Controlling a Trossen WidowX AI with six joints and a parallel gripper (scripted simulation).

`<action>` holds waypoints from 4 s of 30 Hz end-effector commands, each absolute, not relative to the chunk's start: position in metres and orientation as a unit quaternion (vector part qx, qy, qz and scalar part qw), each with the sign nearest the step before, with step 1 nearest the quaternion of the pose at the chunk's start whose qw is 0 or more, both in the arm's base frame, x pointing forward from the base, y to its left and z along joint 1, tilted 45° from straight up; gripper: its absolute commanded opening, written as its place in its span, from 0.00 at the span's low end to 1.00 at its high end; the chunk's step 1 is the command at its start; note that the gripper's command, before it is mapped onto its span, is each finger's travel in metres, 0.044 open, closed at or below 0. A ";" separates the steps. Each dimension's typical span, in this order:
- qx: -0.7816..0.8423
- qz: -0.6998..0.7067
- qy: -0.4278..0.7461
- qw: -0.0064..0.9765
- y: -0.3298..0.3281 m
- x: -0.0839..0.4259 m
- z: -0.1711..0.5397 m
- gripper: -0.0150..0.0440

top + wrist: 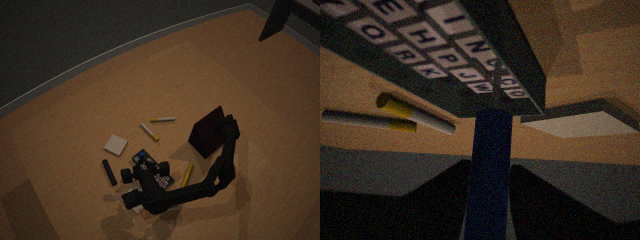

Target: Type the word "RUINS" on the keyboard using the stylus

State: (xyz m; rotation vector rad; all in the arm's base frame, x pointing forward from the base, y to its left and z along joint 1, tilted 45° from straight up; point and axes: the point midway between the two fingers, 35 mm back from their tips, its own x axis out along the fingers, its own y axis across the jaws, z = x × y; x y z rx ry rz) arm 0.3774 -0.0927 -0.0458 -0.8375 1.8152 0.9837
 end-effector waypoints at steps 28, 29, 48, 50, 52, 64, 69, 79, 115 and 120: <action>-0.334 0.392 0.732 0.447 -0.115 0.372 -0.020 0.29; -0.334 0.393 0.732 0.446 -0.113 0.372 -0.017 0.25; -0.335 0.396 0.731 0.443 -0.078 0.375 -0.006 0.25; -0.335 0.396 0.731 0.443 -0.078 0.375 -0.006 0.25; -0.335 0.396 0.731 0.443 -0.077 0.375 -0.006 0.30; -0.335 0.396 0.731 0.443 -0.076 0.375 -0.008 0.39; -0.335 0.396 0.731 0.443 -0.075 0.375 -0.009 0.39; -0.335 0.396 0.731 0.443 -0.072 0.376 -0.012 0.39; -0.335 0.396 0.731 0.443 -0.063 0.377 -0.020 0.39; -0.335 0.396 0.731 0.443 -0.062 0.378 -0.022 0.39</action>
